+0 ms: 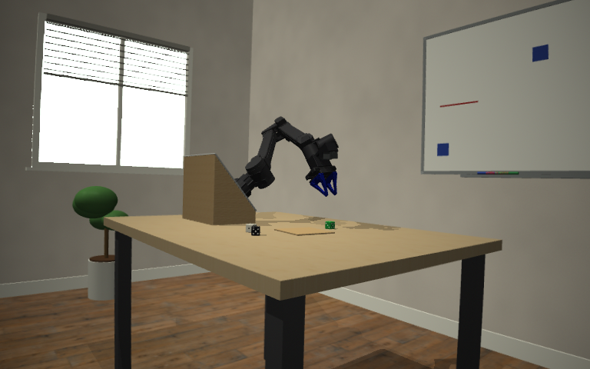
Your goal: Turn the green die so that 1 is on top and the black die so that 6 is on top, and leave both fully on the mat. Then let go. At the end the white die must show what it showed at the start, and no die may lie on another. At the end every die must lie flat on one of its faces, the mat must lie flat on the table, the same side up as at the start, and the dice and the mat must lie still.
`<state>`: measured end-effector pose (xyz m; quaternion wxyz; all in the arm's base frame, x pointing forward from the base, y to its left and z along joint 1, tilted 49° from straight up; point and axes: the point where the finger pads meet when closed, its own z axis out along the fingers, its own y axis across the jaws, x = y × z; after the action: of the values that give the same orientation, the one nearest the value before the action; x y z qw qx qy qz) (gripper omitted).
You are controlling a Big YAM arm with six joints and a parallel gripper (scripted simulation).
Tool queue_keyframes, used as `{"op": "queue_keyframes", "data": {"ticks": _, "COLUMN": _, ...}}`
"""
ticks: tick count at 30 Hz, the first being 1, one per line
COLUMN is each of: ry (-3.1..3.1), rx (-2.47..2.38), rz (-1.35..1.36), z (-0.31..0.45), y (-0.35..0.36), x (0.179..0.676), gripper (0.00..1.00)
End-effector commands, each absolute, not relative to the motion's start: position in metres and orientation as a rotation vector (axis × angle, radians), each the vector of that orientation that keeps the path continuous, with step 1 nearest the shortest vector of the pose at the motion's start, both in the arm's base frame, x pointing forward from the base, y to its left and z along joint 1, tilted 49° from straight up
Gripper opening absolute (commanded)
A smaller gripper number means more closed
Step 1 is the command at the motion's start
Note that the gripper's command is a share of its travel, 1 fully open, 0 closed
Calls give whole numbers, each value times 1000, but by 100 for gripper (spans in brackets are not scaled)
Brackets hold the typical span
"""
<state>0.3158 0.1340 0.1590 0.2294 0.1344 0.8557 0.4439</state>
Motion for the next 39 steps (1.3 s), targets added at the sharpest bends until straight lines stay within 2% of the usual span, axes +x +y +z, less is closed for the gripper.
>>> {"op": "queue_keyframes", "data": {"ticks": 1, "ry": 2472, "rx": 202, "rz": 1138, "z": 166, "y": 129, "x": 337, "gripper": 39}}
{"op": "queue_keyframes", "data": {"ticks": 13, "ry": 2828, "rx": -41, "rz": 1279, "z": 167, "y": 120, "x": 353, "gripper": 39}}
{"op": "queue_keyframes", "data": {"ticks": 21, "ry": 2840, "rx": -96, "rz": 1292, "z": 176, "y": 122, "x": 352, "gripper": 39}}
{"op": "queue_keyframes", "data": {"ticks": 22, "ry": 2842, "rx": -95, "rz": 1293, "z": 175, "y": 122, "x": 352, "gripper": 100}}
{"op": "queue_keyframes", "data": {"ticks": 39, "ry": 2879, "rx": -41, "rz": 1314, "z": 140, "y": 150, "x": 330, "gripper": 100}}
